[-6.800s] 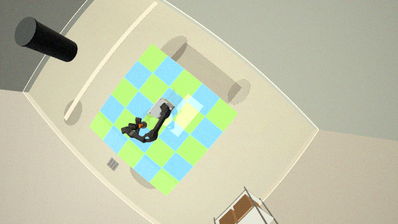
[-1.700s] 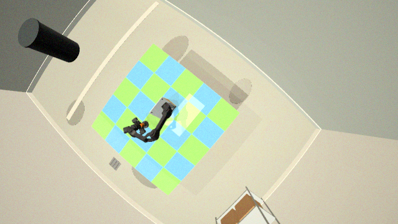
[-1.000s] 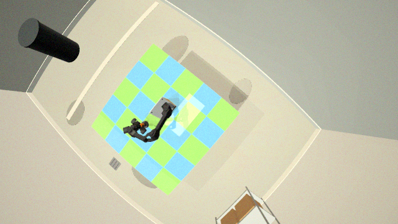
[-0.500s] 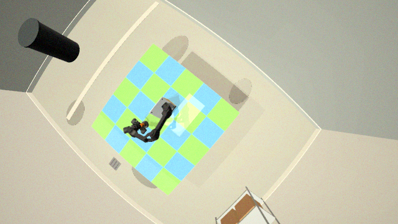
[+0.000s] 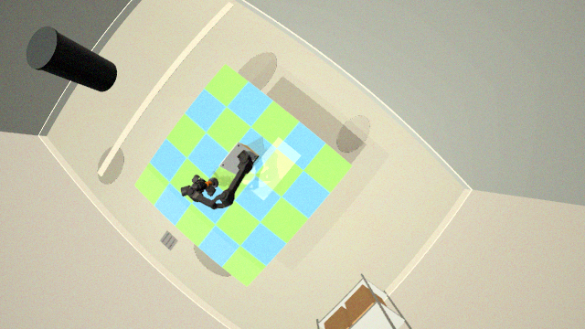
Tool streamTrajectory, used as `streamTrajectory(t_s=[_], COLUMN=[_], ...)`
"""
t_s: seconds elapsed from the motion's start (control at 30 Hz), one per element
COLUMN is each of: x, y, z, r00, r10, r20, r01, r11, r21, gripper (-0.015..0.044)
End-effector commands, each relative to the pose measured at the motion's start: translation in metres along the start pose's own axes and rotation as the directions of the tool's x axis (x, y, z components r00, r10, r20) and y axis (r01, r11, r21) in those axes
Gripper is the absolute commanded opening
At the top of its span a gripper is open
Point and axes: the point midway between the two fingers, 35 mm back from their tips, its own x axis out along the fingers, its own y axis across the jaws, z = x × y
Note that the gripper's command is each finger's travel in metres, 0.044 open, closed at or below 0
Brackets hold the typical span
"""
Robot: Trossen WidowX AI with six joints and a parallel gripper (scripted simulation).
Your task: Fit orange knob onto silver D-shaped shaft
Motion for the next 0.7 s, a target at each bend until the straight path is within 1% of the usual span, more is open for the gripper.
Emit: streamTrajectory(t_s=[0.0, 0.67], x=[0.0008, 0.0037], y=[-0.0006, 0.0007], z=[-0.0003, 0.0003], r00=[1.000, 1.000], r10=[0.002, 0.002], r20=[0.002, 0.002], r01=[-0.002, -0.002], r11=[0.994, 0.994], r21=[-0.105, -0.105], gripper=[0.0000, 0.0000])
